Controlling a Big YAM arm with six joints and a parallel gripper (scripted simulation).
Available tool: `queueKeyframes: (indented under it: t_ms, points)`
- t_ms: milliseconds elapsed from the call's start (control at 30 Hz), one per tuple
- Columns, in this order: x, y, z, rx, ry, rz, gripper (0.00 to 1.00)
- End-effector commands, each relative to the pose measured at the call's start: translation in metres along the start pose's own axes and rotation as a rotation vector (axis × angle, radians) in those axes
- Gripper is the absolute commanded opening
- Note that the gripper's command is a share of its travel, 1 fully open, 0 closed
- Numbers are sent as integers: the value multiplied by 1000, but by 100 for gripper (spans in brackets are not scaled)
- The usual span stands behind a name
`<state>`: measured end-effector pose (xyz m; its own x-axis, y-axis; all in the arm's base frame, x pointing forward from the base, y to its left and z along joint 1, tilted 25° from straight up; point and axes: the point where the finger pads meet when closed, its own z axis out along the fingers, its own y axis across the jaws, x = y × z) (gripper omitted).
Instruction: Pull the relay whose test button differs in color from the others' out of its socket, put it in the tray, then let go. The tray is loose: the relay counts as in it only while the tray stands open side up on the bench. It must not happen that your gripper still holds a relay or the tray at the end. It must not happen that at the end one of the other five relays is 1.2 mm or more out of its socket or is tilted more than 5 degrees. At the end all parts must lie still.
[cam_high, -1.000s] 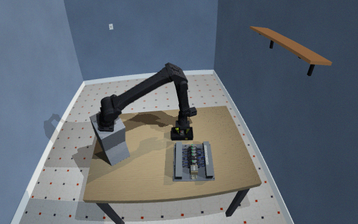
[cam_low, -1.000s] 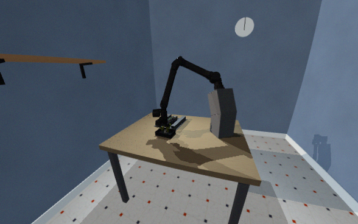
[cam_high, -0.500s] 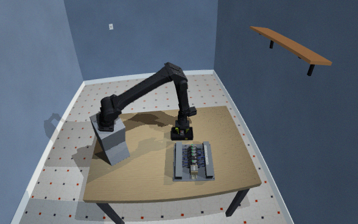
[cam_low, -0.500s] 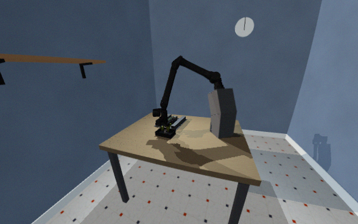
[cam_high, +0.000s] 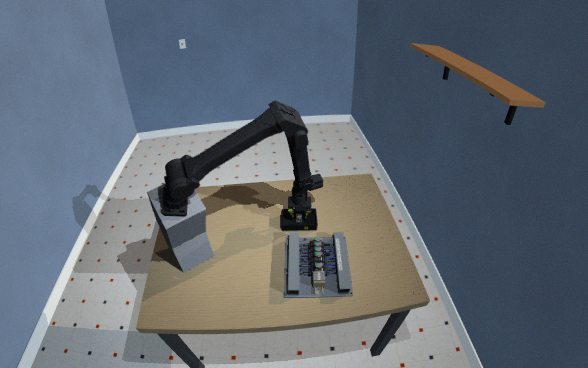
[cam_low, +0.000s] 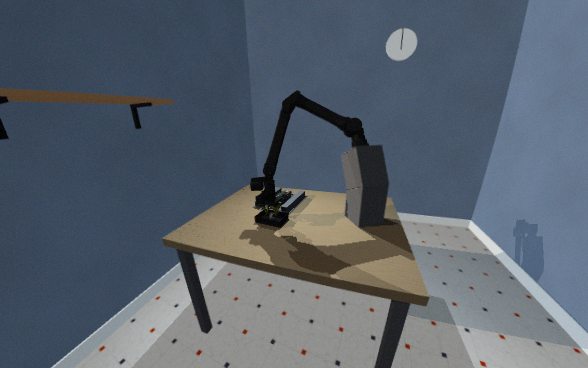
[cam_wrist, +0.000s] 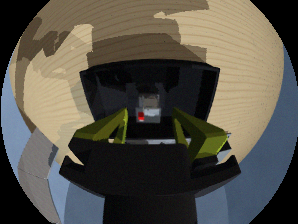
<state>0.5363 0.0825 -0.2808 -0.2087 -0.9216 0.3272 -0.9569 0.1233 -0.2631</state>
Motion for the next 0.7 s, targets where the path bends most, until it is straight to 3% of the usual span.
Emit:
queueKeyframes:
  t_ms: [0,667]
  points:
    - [-13,-14,-24,34,-23,2,59]
    - [-14,-14,-34,36,-23,2,59]
